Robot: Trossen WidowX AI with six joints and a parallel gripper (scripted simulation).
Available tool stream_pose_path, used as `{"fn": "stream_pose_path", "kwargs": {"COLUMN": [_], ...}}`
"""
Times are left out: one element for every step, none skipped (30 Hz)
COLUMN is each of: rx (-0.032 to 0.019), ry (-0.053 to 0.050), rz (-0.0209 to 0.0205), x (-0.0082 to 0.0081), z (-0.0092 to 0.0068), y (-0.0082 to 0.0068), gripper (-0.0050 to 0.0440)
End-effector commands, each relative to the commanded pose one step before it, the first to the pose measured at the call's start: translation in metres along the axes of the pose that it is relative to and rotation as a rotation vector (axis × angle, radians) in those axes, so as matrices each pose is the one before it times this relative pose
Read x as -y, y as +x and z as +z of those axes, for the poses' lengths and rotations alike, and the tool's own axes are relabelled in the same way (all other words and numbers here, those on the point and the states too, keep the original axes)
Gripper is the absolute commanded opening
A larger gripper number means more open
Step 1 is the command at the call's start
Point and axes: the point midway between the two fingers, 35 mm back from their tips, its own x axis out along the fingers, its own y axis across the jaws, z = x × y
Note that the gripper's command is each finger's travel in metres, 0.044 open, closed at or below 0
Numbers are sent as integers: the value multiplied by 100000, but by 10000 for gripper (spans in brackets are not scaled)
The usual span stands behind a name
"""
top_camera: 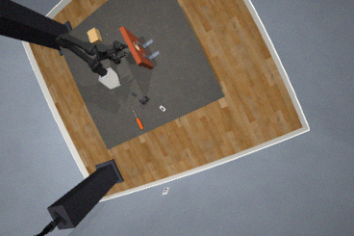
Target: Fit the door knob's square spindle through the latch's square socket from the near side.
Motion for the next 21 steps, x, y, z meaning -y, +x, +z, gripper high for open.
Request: {"fn": "stream_pose_path", "kwargs": {"rx": [186,0,0,145,63,16,3,-2,1,1,-3,1,1,-3,1,1,1,-4,0,0,2], "ry": [357,0,0,284,129,37,8,3,-1,-1,1,-1,-1,1,-1,-1,0,2,0,0,-1], "rz": [-284,0,0,-207,-92,-24,-4,4,-2,-2,5,-2,-2,6,-3,-3,-1,8,0,0,-3], "x": [-2,0,0,8,17,19,18,5,13,16,6,13,16,6,13,16,17,6,0,0,13], "z": [-6,0,0,3,5,6,7,0,7,8,1,7,8,0,7,8,8,0,0,0,7], "y": [-172,0,0,-387,-469,-446,-415,-107,-298,-371,-129,-305,-365,-129,-301,-363,-394,-141,0,0,-301], "gripper": [440,440,440,440,440,440,440,440,440,440,440,440,440,440,440,440,440,440,440,440,440]}}
